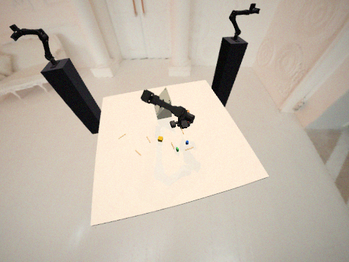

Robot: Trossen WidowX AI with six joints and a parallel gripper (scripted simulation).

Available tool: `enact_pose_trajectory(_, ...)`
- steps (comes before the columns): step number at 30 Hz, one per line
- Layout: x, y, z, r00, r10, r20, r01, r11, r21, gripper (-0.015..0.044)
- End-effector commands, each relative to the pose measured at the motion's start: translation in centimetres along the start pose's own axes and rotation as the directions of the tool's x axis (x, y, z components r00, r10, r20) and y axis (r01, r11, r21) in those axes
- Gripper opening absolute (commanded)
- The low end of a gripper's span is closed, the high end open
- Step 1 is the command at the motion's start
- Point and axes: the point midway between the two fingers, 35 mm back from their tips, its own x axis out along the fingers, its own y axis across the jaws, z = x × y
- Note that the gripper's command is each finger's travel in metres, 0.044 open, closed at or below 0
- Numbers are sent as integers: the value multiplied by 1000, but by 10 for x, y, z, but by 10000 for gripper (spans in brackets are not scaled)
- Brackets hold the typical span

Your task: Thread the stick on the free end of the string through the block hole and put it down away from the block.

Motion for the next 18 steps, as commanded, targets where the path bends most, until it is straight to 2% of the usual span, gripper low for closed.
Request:
enact_pose_trajectory(1, -4, 1, -3, 1000, -3, 11, 3, 1000, 5, 0)
enact_pose_trajectory(18, -22, 10, -15, 998, -4, 68, 4, 1000, 2, 0)
